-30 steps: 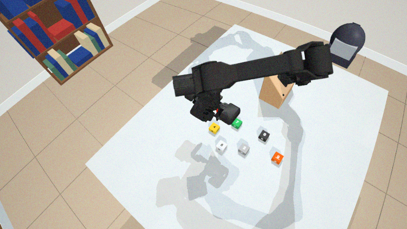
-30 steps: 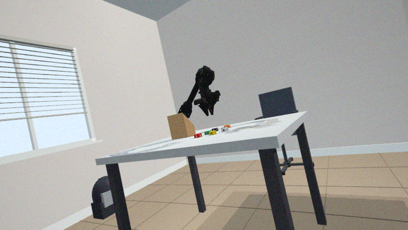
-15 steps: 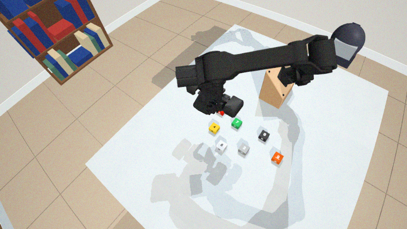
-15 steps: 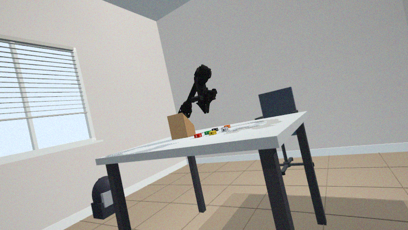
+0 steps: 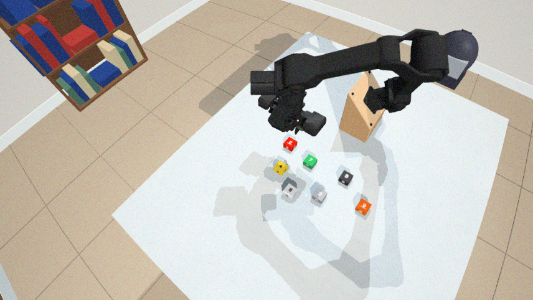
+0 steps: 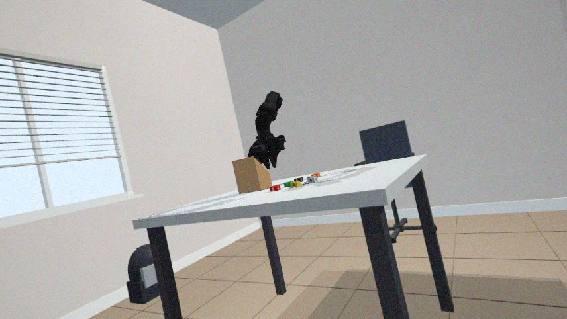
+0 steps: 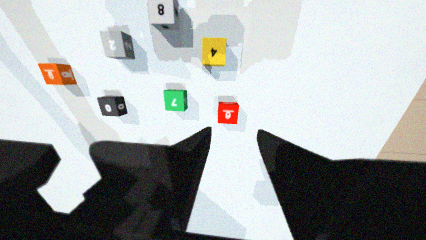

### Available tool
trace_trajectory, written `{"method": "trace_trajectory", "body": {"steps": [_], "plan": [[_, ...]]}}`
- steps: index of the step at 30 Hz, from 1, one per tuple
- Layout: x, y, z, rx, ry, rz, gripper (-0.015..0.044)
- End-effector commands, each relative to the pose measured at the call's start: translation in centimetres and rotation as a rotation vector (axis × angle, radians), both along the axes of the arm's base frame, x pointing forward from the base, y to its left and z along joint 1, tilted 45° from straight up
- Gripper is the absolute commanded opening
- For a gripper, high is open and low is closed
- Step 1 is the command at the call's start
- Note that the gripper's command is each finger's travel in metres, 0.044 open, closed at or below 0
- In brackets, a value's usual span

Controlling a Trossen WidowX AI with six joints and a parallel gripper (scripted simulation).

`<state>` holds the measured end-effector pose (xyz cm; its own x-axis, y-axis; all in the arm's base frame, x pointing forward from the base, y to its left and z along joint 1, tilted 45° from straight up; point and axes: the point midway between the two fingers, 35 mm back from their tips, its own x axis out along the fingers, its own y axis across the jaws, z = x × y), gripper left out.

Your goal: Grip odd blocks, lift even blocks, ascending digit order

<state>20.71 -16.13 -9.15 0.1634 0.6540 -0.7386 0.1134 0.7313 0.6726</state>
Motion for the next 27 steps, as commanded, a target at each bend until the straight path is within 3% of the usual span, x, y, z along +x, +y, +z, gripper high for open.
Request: {"method": "trace_trajectory", "body": {"steps": [1, 5, 27], "plan": [[-0.1, 4.0, -3.0, 0.036, 0.022, 0.011, 0.0304], [-0.1, 4.0, -3.0, 0.036, 0.022, 0.011, 0.0400], [0.3, 6.3, -5.3, 0.037, 0.021, 0.011, 0.0400]]}}
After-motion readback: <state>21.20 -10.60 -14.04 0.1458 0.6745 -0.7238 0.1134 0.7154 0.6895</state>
